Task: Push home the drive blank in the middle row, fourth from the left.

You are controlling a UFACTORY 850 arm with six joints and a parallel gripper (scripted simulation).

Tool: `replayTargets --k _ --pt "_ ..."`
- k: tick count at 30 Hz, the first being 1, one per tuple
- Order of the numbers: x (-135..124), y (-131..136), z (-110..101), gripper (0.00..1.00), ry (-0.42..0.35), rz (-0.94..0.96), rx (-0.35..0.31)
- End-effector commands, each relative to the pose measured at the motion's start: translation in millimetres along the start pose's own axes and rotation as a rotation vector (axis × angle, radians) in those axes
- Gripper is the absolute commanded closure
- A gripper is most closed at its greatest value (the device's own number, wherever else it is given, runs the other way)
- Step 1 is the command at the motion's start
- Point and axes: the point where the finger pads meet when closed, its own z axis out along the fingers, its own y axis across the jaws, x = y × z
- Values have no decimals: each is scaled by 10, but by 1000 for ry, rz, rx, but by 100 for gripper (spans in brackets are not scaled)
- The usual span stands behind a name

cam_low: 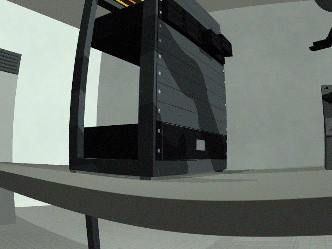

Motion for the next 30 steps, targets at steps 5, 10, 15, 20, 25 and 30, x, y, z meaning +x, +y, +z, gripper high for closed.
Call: replayTargets --k 5,10,15,20,25,30 --pt "-7 3 -5 0 -4 1 -1" --pt "-14 6 -10 0 -7 3 -3" --pt "-33 16 -21 0 -16 6 -6" --pt "-60 31 -39 0 -29 11 -11" --pt "-82 43 -53 0 -39 15 -16" --pt "-127 69 -84 0 -60 23 -25"
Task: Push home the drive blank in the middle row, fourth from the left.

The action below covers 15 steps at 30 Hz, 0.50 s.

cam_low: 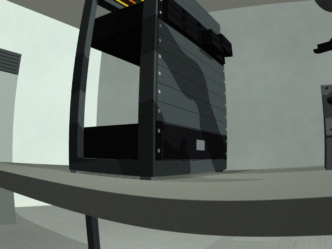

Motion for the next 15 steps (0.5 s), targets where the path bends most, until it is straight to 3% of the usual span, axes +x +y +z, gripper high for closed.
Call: replayTargets --k 1,15 --pt "-44 24 -28 0 -21 8 -9" --pt "-214 123 -148 0 -100 38 -45"
